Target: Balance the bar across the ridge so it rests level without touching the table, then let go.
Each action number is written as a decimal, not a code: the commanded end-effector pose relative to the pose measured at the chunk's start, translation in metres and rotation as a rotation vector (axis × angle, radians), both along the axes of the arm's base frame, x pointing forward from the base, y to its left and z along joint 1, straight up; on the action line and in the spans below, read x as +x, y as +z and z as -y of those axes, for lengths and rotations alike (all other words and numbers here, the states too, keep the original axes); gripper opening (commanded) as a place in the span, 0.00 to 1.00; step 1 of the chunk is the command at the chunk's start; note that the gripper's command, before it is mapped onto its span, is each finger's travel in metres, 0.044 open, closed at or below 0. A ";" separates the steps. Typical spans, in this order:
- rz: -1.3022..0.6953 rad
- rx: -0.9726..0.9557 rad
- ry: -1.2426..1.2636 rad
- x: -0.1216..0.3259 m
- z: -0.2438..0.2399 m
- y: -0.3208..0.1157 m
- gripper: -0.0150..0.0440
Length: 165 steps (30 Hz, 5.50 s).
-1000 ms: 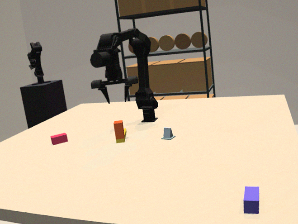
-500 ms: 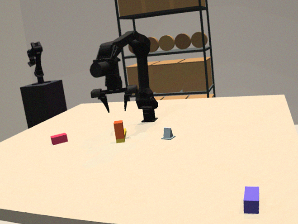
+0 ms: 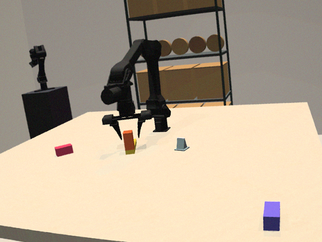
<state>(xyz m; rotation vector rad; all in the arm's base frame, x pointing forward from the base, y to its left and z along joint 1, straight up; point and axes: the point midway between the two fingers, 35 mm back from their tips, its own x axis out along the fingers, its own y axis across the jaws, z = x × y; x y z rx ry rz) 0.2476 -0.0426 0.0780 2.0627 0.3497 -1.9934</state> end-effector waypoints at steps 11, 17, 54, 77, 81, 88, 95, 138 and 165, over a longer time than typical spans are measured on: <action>-0.009 -0.002 -0.006 -0.001 0.001 -0.016 0.79; -0.009 -0.002 -0.006 -0.001 0.001 -0.026 0.79; -0.003 0.001 0.000 0.000 0.000 -0.030 0.41; -0.006 -0.001 -0.004 0.002 0.001 0.024 0.25; -0.007 -0.002 -0.004 0.001 0.001 0.034 0.25; -0.008 -0.002 -0.005 -0.002 0.000 0.052 0.25; -0.009 -0.003 0.001 -0.004 0.000 0.061 0.25; -0.006 -0.050 1.690 0.011 -0.051 0.063 0.25; 0.002 -0.085 2.767 0.024 -0.085 0.066 0.25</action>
